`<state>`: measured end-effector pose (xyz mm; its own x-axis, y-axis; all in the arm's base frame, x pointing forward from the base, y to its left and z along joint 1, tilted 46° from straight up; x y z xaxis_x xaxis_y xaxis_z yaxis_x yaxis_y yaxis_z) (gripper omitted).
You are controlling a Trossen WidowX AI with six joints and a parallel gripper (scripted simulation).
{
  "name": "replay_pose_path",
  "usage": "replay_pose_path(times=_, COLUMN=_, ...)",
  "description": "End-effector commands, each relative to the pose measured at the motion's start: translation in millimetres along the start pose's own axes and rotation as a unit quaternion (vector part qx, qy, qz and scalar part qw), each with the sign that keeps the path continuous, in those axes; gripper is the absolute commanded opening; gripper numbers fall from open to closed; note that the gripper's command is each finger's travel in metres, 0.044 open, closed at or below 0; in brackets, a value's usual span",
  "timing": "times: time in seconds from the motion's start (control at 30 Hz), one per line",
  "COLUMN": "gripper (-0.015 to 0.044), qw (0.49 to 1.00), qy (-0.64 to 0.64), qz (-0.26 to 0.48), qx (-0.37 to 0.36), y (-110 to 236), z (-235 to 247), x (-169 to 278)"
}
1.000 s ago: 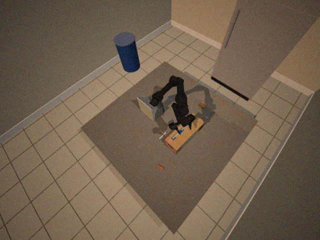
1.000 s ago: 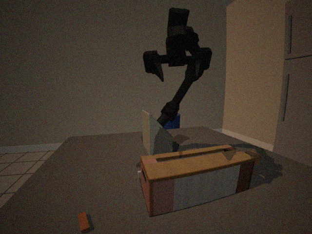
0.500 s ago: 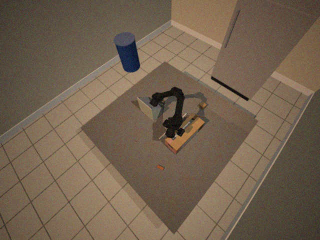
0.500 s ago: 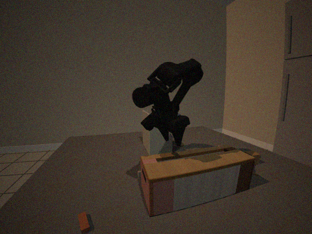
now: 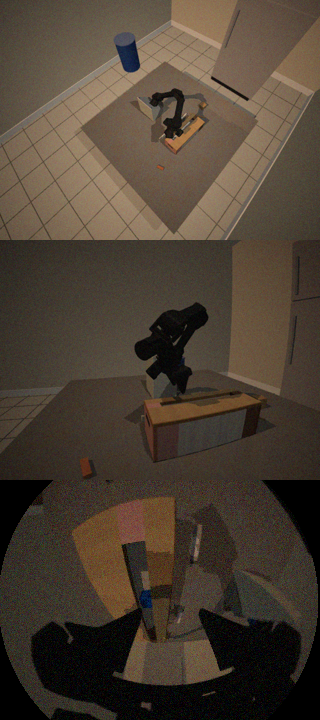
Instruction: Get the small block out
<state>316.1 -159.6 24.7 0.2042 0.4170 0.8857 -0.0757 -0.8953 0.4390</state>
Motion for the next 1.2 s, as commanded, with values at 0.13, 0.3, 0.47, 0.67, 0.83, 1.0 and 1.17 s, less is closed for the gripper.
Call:
replay_pose_path(times=0.13, gripper=0.0400, qw=1.000, qy=-0.005, qz=0.003, qx=0.002, y=-14.2, z=0.9, x=-3.8)
replay_pose_path(times=0.3, gripper=0.0400, qw=1.000, qy=-0.005, qz=0.003, qx=0.001, y=-22.1, z=1.5, x=-6.2)
replay_pose_path(times=0.47, gripper=0.0400, qw=1.000, qy=-0.005, qz=0.003, qx=0.001, y=-30.0, z=2.0, x=-8.6)
replay_pose_path(times=0.67, gripper=0.0400, qw=1.000, qy=-0.005, qz=0.003, qx=0.001, y=-39.6, z=2.3, x=-11.4)
replay_pose_path(times=0.83, gripper=0.0400, qw=1.000, qy=-0.005, qz=0.003, qx=0.001, y=-47.6, z=2.3, x=-13.7)
replay_pose_path(times=1.0, gripper=0.0400, qw=1.000, qy=-0.004, qz=0.004, qx=0.001, y=-55.5, z=2.1, x=-16.2)
replay_pose_path(times=1.17, gripper=0.0400, qw=1.000, qy=-0.004, qz=0.004, qx=0.002, y=-63.3, z=1.9, x=-18.9)
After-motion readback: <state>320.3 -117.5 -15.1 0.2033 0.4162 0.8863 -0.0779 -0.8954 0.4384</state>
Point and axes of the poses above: the point midway between the two fingers, 35 mm back from their tips, its own y axis back along the fingers, its own z axis across the jaws, x = y × z, the point moved 9 cm from there along y, back along the fingers, and after that the axes turned 11 degrees about -y, right-handed, at the moved point
